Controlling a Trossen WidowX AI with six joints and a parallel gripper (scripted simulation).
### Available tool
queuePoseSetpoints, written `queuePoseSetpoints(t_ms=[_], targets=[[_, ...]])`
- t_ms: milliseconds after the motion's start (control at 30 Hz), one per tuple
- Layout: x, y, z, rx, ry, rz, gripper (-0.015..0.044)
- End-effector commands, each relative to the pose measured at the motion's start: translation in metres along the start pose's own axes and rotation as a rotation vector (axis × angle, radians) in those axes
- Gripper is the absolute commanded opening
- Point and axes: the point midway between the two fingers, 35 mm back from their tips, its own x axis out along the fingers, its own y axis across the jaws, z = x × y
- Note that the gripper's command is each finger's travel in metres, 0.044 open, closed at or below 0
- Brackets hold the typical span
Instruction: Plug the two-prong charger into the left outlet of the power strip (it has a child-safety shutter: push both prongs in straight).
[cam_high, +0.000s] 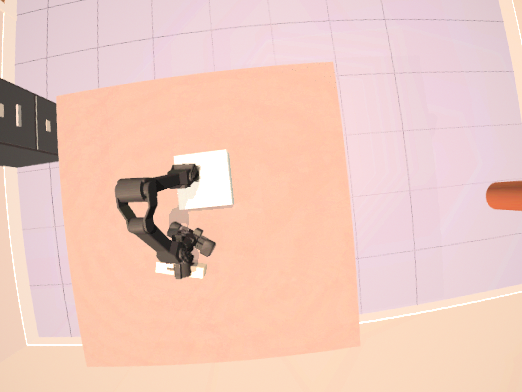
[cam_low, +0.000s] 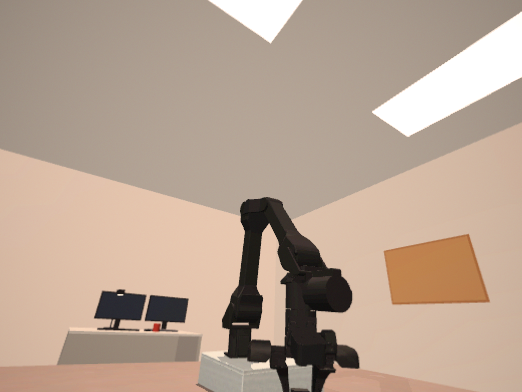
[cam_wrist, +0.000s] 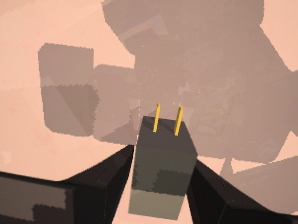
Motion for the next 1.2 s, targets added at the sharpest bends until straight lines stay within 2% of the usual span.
queuePoseSetpoints(t_ms=[0,133,233,267,633,1167], targets=[[0.0,0.0,0.0,0.0,0.0,0.0,0.0112],[0.0,0.0,0.0,0.0,0.0,0.0,0.0085],[-0.005,0.0,0.0,0.0,0.001,0.001,0.0006],[-0.008,0.0,0.0,-0.001,0.001,0.001,0.0],[-0.054,-0.001,-0.007,-0.004,0.007,0.003,0.0],[-0.037,-0.003,0.009,-0.159,0.001,-0.007,0.0]])
